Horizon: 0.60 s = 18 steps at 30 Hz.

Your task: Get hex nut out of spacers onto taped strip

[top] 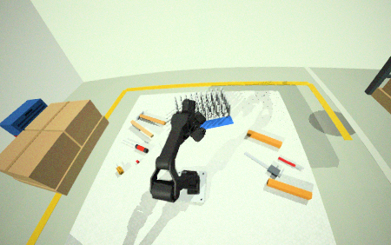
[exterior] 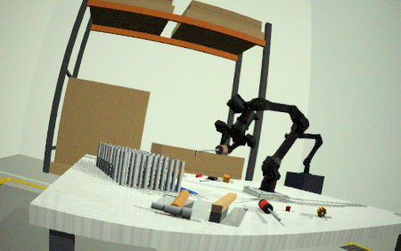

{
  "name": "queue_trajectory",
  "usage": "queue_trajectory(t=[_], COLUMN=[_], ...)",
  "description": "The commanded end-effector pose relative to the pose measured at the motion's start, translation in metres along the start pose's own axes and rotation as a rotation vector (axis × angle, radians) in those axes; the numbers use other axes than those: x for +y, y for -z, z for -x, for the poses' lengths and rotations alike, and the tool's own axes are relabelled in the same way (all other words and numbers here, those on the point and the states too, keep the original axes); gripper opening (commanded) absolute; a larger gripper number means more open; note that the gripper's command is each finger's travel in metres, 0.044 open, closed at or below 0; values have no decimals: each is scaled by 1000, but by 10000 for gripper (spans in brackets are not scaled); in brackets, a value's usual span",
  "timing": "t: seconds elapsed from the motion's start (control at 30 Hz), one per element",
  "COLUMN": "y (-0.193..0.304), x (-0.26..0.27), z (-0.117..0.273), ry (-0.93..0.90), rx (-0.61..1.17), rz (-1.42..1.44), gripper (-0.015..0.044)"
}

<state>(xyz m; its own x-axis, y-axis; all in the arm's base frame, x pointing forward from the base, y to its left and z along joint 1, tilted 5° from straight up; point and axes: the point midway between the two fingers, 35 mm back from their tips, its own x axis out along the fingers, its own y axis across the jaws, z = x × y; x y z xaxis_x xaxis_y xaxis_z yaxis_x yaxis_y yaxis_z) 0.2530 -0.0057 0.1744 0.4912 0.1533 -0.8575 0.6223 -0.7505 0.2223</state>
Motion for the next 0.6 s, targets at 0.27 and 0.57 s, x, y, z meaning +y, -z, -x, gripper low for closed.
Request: queue_trajectory(t=[0.27, 0.57], y=[46, 85], x=[-27, -62], z=[-4, -4], ry=[131, 270], rx=[44, 104], rz=[257, 511], gripper=[0, 0])
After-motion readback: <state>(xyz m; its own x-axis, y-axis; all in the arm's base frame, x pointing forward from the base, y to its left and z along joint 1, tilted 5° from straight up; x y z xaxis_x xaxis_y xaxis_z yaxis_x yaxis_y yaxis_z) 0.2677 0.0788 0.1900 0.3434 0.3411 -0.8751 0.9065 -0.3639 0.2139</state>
